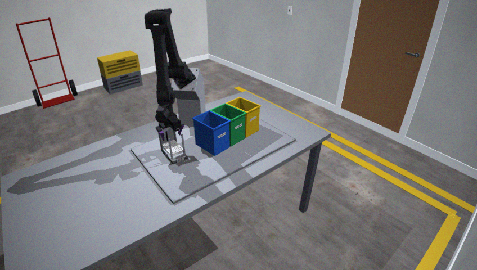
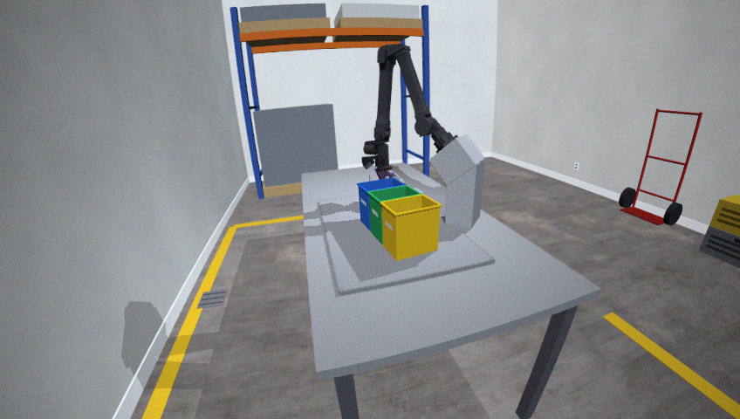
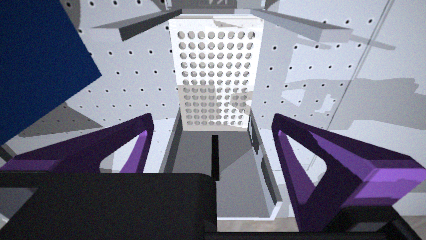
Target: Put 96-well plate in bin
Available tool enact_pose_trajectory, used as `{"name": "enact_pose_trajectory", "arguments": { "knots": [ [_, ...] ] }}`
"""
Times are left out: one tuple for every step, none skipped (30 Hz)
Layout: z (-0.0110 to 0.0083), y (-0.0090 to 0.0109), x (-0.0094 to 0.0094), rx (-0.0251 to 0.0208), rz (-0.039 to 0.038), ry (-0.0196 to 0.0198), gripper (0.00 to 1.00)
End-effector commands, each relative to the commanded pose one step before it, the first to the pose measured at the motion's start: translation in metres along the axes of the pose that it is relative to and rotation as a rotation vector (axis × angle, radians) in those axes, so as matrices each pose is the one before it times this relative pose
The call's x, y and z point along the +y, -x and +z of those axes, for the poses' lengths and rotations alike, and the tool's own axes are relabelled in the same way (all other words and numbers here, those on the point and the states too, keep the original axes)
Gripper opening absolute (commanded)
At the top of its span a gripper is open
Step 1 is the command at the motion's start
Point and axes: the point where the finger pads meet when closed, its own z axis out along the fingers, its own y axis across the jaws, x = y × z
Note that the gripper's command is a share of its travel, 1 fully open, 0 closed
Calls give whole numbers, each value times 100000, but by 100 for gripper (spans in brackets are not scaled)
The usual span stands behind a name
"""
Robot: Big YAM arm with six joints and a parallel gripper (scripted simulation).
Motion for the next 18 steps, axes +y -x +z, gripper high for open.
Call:
{"name": "enact_pose_trajectory", "arguments": {
  "knots": [
    [632,299,-1028,-1109,-480,-1896,100],
    [168,25,-26,-45,1,-45,100],
    [171,-19,18,26,-1,24,100],
    [171,-36,35,54,-1,52,100],
    [173,-80,79,124,-3,123,100],
    [172,-64,63,98,-2,97,100],
    [170,-25,24,36,-1,35,100],
    [168,17,-17,-31,1,-31,100],
    [168,40,-41,-68,2,-68,100],
    [169,23,-23,-41,1,-40,100],
    [169,-17,17,23,-1,24,100],
    [169,-17,17,23,-1,24,100],
    [0,0,0,0,0,0,100],
    [0,0,0,0,0,0,100],
    [170,-266,265,422,-10,418,100],
    [167,97,-97,-159,4,-155,100],
    [168,118,-119,-192,5,-194,100],
    [168,-17,16,24,-1,22,100]
  ]
}}
